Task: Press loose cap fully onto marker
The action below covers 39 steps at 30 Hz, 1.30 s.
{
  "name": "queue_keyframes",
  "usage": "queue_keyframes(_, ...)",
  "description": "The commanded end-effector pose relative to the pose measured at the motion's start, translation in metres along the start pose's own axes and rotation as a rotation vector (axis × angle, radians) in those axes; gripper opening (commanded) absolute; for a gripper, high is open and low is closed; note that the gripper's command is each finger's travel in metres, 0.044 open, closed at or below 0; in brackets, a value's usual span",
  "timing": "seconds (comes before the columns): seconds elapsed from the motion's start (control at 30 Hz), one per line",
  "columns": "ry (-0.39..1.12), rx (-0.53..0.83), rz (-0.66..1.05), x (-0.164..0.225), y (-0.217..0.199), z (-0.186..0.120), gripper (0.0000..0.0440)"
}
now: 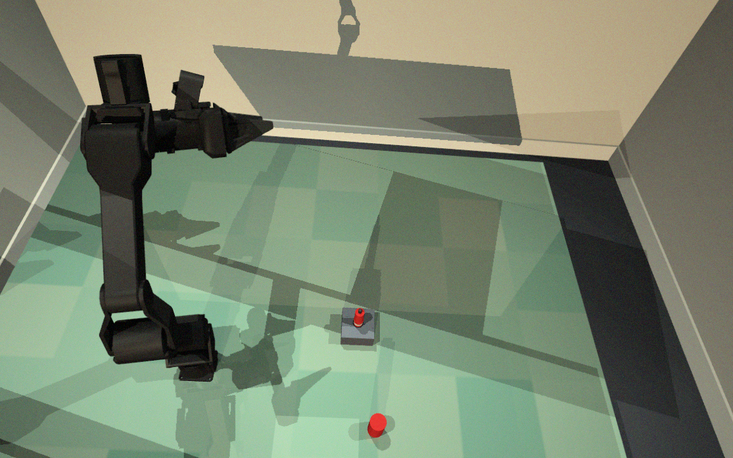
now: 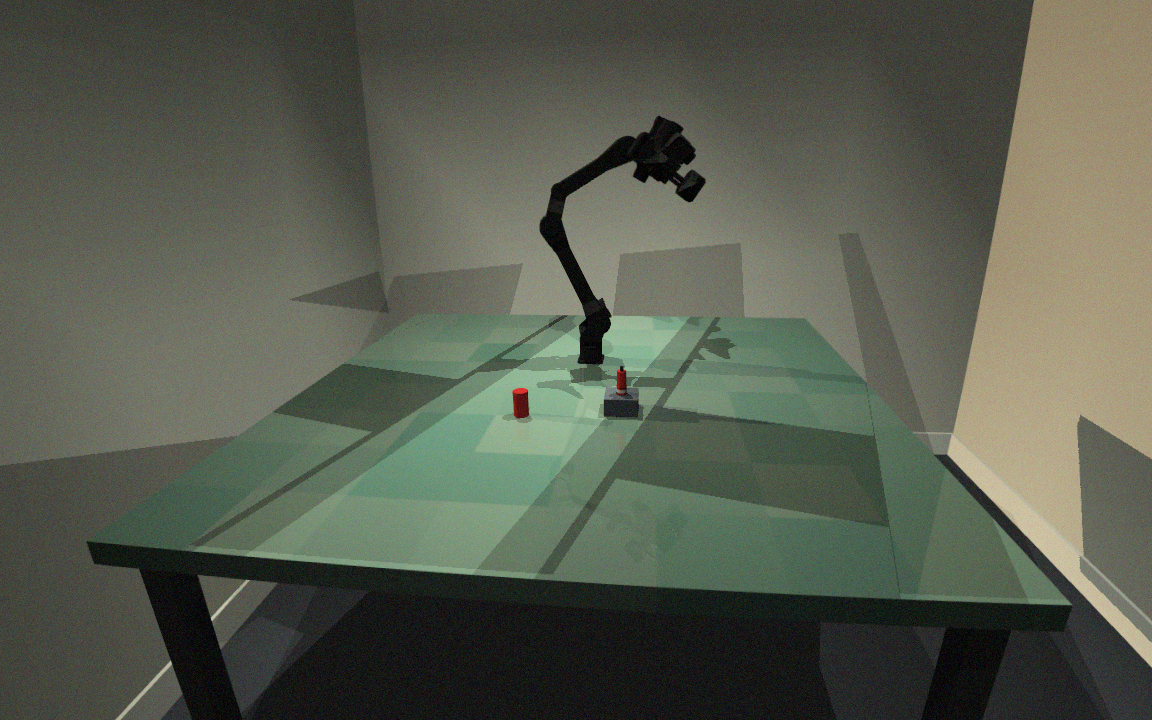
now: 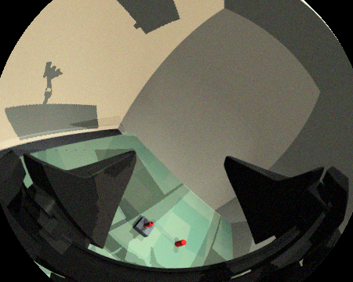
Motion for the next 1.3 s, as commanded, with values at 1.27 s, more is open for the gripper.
queue_keyframes(1.27, 0.205, -0.021, 0.098, 0.012, 0.010, 0.046, 0.0284)
Point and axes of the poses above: the point midway between the two fingers, 35 mm back from their tips, its own z axis out along the fingers, its own y axis across the jaws, x = y × z, the point moved 9 cm from there along -z, back along the fingers, and after that the axes turned 10 degrees about z, right-handed, at the moved point
